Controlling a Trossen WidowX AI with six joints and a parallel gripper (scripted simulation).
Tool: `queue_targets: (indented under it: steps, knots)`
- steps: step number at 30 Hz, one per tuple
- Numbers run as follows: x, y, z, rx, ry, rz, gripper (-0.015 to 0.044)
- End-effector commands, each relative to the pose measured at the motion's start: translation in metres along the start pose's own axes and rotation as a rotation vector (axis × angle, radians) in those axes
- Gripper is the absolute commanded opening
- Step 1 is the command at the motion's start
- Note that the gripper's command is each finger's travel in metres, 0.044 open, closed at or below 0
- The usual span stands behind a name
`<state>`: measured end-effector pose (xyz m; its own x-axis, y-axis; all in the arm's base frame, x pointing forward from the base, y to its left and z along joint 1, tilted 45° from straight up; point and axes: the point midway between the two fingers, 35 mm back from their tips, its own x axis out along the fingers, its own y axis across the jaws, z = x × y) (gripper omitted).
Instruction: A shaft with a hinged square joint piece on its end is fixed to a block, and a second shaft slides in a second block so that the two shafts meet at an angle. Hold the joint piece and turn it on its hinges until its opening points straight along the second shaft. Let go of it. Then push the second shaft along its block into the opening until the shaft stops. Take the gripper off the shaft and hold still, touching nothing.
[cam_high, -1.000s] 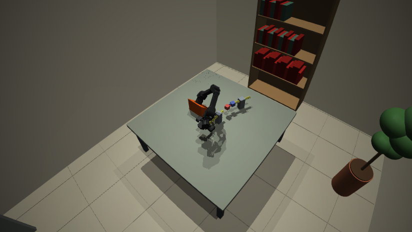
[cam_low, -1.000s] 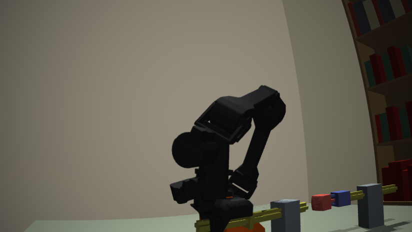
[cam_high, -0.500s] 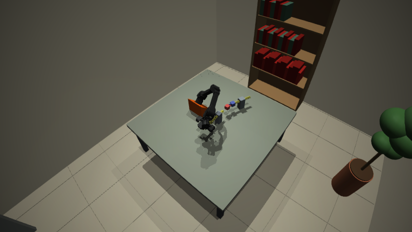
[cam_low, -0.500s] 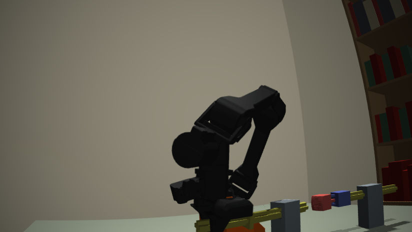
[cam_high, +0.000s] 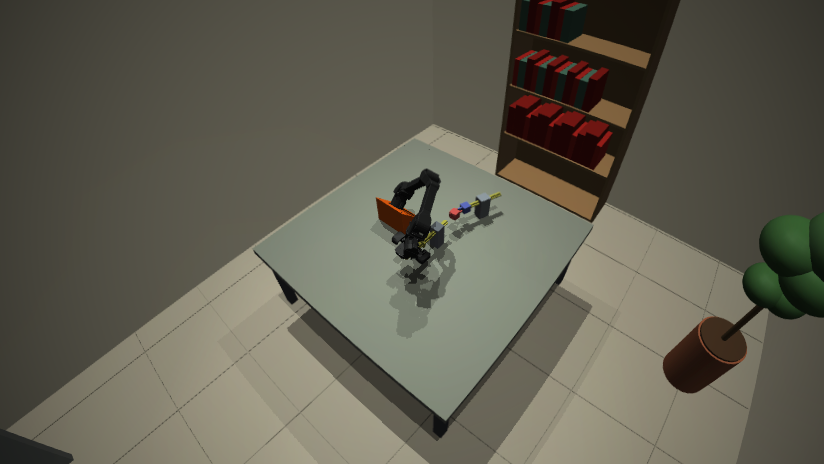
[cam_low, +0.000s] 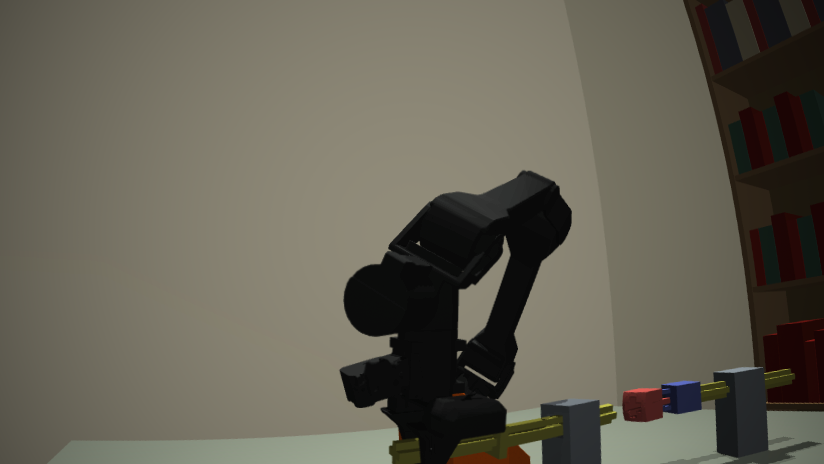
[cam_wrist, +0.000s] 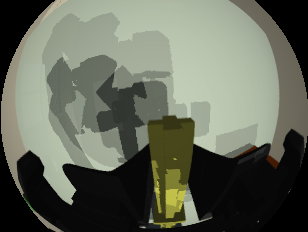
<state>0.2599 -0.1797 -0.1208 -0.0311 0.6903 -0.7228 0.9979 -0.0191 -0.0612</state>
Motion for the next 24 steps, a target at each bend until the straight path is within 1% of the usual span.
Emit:
queue_targets:
  steps: [1,2,7,16,24]
  knots:
    - [0.0,0.0,0.0,0.0,0.0,0.0,0.002]
    - [0.0,0.0,0.0,0.0,0.0,0.0,0.0]
    - [0.0,0.0,-0.001,0.001,0.0,0.013,0.0]
    - [0.001,0.0,-0.013,0.005,0.003,0.102,0.0]
    - [0.001,0.0,-0.025,0.006,0.004,0.13,0.0]
